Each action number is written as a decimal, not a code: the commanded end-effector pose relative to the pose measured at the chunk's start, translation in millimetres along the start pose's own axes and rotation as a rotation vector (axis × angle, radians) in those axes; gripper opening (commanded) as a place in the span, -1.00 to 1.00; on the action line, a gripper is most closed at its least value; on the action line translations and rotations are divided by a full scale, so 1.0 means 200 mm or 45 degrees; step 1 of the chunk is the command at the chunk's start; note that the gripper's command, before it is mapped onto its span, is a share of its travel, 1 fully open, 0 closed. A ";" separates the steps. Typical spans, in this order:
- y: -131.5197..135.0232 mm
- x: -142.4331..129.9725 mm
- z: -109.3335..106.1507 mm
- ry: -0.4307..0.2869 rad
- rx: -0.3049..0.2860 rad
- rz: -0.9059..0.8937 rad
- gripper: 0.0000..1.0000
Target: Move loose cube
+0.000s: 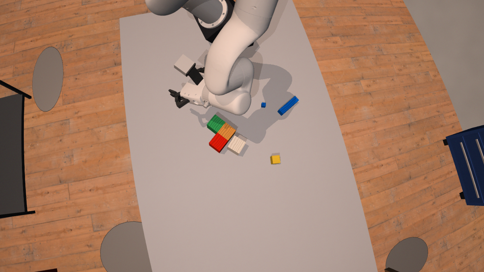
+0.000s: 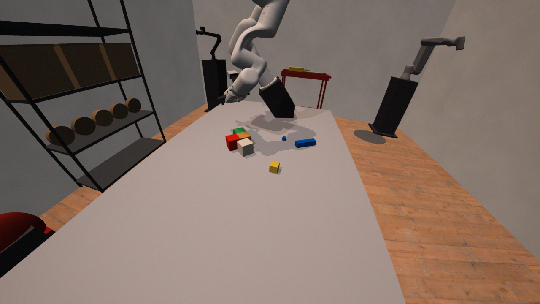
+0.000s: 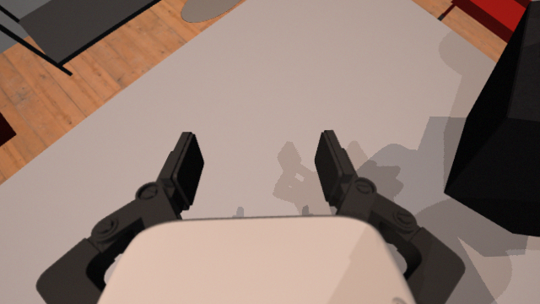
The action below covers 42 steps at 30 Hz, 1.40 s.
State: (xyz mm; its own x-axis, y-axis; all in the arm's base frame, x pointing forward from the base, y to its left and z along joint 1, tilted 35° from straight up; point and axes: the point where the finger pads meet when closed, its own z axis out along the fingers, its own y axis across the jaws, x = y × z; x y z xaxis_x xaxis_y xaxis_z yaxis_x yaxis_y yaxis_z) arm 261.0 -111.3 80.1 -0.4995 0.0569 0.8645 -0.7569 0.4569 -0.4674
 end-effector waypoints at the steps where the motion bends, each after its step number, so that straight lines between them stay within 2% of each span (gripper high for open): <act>1: -0.08 -0.24 -0.31 -0.357 0.008 0.002 1.00; 3: -0.13 -0.37 -0.50 -0.558 0.014 0.001 1.00; 4: -0.14 -0.40 -0.54 -0.618 0.015 0.001 1.00; 5: -0.17 -0.49 -0.67 -0.752 0.020 0.001 1.00; 7: -0.17 -0.49 -0.67 -0.752 0.020 0.001 1.00; 8: -0.20 -0.57 -0.78 -0.887 0.024 0.001 1.00; 9: -0.20 -0.57 -0.78 -0.887 0.024 0.001 1.00; 10: -0.22 -0.64 -0.88 -0.995 0.027 -0.001 1.00; 11: -0.22 -0.64 -0.88 -0.995 0.027 -0.001 1.00; 12: -0.24 -0.69 -0.96 -1.086 0.030 0.001 1.00; 13: -0.24 -0.69 -0.96 -1.086 0.030 0.001 1.00; 16: -0.28 -0.79 -1.10 -1.248 0.034 0.000 1.00; 19: -0.29 -0.81 -1.13 -1.279 0.036 0.002 1.00; 42: -0.29 -0.81 -1.13 -1.279 0.036 0.002 1.00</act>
State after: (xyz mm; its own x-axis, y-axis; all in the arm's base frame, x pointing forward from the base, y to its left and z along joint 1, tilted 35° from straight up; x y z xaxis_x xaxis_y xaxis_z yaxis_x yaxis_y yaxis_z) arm 480.1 52.4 7.8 -0.6157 -0.7219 0.3158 -0.7593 0.4365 -0.4826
